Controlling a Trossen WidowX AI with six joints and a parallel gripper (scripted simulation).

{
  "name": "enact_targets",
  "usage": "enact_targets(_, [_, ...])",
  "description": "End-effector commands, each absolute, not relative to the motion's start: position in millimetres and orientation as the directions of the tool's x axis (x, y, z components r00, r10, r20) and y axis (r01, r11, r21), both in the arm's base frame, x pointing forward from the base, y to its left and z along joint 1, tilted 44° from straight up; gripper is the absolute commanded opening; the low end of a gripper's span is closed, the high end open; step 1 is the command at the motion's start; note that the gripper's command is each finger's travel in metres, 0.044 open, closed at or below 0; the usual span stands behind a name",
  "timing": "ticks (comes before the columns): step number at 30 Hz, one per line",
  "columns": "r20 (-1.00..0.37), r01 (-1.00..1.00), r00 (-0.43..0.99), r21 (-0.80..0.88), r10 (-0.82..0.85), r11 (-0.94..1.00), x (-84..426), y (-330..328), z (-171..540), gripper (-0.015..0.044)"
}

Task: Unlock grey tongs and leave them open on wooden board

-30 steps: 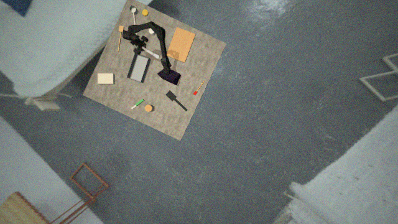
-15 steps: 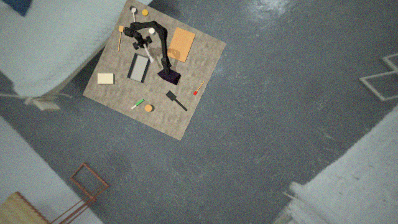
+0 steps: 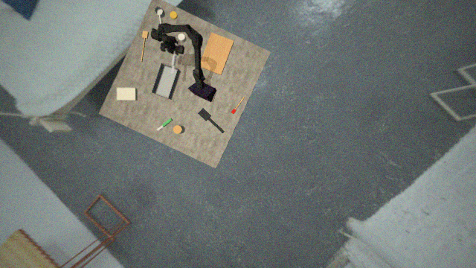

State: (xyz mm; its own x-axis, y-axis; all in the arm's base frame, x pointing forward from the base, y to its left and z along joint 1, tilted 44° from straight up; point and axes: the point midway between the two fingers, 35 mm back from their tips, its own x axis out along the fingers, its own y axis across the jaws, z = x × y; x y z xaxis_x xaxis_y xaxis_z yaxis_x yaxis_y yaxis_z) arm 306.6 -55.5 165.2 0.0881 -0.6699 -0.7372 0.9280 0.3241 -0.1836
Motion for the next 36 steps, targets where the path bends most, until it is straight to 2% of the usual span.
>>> enact_targets(1, [-0.734, 0.977, 0.097, -0.059, -0.672, 0.205, 304.9, -59.8, 175.5, -0.0150])
enact_targets(12, [-0.729, 0.968, 0.096, 0.228, -0.678, -0.109, 296.1, -71.8, 191.6, -0.0150])
enact_targets(23, [-0.724, 0.787, 0.093, 0.474, -0.684, -0.394, 286.2, -83.0, 206.9, -0.0150])
enact_targets(36, [-0.735, 0.783, 0.084, 0.466, -0.673, -0.411, 281.4, -92.9, 210.6, -0.0150])
